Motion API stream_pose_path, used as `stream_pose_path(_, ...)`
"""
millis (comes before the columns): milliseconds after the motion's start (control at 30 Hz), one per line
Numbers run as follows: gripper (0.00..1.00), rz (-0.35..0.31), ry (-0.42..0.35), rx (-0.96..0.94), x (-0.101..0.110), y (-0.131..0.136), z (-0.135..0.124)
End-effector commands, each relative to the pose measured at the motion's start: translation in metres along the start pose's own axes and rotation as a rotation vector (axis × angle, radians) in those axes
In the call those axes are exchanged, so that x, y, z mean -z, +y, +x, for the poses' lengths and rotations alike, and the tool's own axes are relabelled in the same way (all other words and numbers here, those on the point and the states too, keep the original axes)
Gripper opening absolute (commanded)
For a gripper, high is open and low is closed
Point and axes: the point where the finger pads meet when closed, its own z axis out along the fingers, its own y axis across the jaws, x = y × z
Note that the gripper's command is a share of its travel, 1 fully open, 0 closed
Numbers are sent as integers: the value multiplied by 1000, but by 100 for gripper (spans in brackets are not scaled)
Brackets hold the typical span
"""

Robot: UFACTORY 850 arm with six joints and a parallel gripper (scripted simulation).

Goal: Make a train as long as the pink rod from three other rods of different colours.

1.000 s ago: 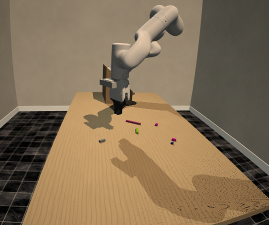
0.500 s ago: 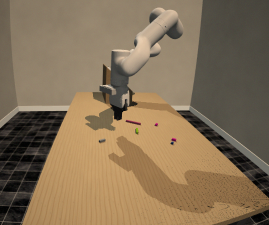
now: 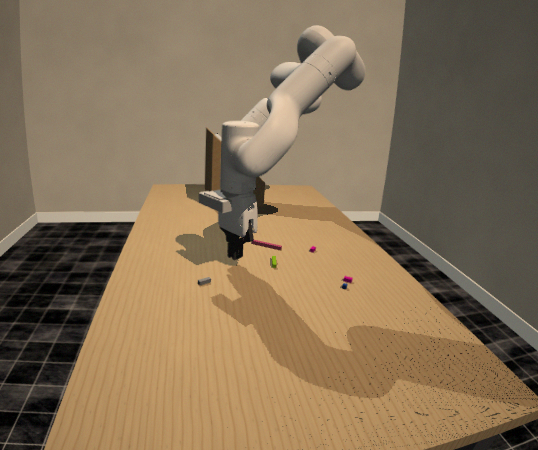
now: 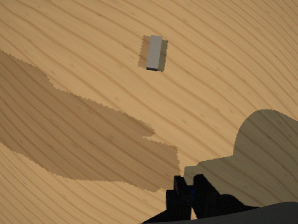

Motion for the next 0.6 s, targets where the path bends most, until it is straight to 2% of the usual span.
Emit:
stream_pose_path(0,4,2,2,1,-5,-1,1)
stream_pose_path(567,4,2,2,1,-7,-1,1)
